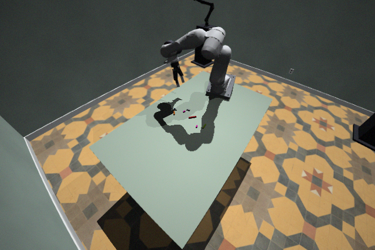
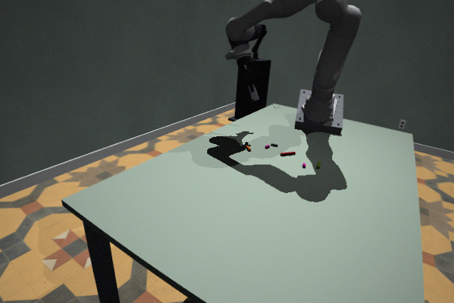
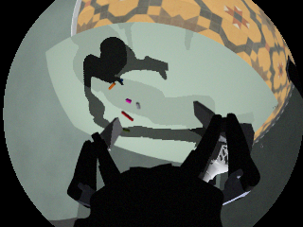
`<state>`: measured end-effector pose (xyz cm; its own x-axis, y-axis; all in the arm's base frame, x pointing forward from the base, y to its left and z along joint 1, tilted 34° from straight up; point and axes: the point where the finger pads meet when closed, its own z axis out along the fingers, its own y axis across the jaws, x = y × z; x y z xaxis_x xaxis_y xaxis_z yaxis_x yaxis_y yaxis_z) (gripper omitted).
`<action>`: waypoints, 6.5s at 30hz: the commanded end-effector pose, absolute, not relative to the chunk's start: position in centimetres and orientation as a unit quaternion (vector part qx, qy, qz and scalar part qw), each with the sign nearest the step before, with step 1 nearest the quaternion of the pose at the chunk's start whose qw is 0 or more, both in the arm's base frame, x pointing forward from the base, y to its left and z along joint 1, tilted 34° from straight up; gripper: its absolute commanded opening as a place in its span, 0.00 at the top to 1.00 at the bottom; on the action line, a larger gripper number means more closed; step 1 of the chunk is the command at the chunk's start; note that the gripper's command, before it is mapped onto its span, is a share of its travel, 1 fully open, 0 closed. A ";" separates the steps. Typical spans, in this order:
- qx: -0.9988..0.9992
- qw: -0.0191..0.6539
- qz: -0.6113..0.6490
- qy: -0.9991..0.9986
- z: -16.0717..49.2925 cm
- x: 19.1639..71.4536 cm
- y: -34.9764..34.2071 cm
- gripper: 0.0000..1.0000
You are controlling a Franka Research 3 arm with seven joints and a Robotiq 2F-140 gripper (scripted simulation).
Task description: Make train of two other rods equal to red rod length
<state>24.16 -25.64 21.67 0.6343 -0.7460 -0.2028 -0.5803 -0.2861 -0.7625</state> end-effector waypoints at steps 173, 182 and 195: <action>-0.878 -0.028 -0.293 -0.377 19.5 37.1 -17.4 0.00; -0.878 -0.028 -0.293 -0.377 19.5 37.1 -17.4 0.00; -0.878 -0.028 -0.293 -0.377 19.5 37.1 -17.4 0.00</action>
<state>37.00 -17.36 19.45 0.5491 0.6733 0.4951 0.6438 -0.7185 0.2632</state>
